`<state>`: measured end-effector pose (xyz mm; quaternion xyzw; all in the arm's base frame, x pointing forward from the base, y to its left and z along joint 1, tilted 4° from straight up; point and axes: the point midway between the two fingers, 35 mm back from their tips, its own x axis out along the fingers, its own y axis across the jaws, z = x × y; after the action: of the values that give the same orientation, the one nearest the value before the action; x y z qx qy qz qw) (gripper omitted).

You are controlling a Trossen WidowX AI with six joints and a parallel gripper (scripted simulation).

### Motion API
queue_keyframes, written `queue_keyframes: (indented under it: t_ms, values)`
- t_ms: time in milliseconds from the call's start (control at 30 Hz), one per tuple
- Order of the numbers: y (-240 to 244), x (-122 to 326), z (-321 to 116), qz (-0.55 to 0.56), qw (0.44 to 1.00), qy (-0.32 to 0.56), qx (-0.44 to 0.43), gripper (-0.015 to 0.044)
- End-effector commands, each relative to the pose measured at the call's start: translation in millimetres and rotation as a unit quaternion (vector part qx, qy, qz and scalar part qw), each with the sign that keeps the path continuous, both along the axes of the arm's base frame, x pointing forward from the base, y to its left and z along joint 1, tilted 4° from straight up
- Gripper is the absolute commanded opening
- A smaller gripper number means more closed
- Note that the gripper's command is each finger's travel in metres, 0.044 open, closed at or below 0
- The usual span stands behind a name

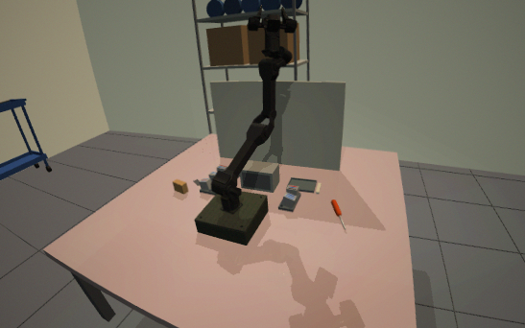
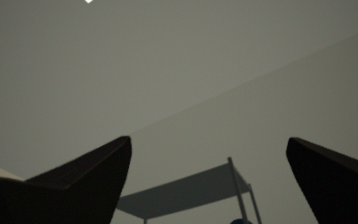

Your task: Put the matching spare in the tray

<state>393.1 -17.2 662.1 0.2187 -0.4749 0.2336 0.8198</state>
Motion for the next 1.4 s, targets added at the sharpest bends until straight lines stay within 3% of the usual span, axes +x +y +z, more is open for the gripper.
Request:
queue_keyframes:
  t_ms: [0, 300, 500, 800, 1133, 1367]
  values:
    - [0.0, 0.0, 0.0, 0.000, 1.000, 0.000, 0.000, 0.0426]
    - [-11.4, -17.4, 10.0, -0.002, 1.000, -0.018, 0.004, 0.0440]
    - [-45.2, -96.5, 45.9, -0.006, 0.995, -0.096, 0.007, 0.0440]
    - [-46.0, -224.1, 79.7, 0.016, 0.975, -0.222, -0.018, 0.0440]
    - [21.2, -364.1, 85.1, 0.002, 0.930, -0.334, -0.151, 0.0440]
    - [90.7, -408.8, 67.9, -0.032, 0.899, -0.357, -0.253, 0.0440]
